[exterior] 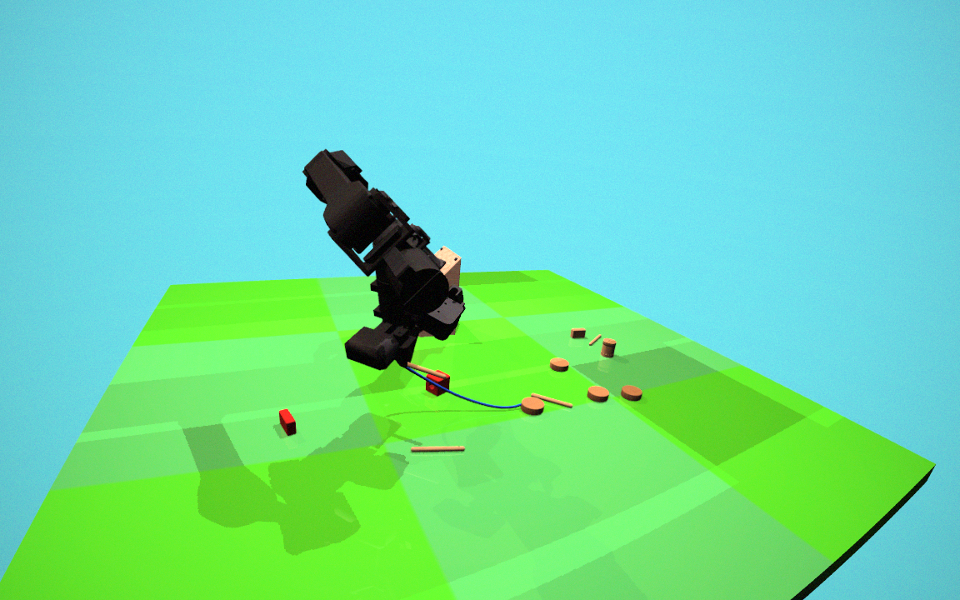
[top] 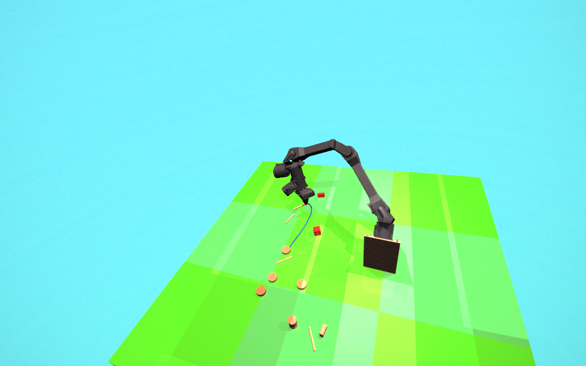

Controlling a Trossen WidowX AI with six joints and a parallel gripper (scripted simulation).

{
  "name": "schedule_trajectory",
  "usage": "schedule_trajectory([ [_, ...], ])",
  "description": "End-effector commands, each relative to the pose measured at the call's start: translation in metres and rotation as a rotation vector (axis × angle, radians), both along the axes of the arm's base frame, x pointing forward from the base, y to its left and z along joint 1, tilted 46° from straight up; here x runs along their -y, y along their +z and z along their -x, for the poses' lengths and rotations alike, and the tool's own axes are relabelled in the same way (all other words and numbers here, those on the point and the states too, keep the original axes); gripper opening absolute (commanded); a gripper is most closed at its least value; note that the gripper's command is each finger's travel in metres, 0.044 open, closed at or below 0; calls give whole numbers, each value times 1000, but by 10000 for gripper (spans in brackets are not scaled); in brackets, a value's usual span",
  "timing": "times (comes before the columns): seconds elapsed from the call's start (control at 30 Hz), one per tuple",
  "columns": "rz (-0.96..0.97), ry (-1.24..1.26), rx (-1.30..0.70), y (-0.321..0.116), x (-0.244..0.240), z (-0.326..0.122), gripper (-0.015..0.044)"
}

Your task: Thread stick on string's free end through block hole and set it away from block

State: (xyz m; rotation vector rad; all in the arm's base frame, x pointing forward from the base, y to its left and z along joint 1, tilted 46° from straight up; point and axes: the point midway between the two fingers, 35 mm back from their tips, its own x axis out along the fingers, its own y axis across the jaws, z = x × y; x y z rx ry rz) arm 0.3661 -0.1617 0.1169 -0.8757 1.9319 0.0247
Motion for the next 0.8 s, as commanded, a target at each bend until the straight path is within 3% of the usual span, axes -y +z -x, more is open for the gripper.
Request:
schedule_trajectory([
  [0.0,-46,100,-62,1,1,-4,0],
  [0.77,-278,718,-418,6,7,-21,0],
])
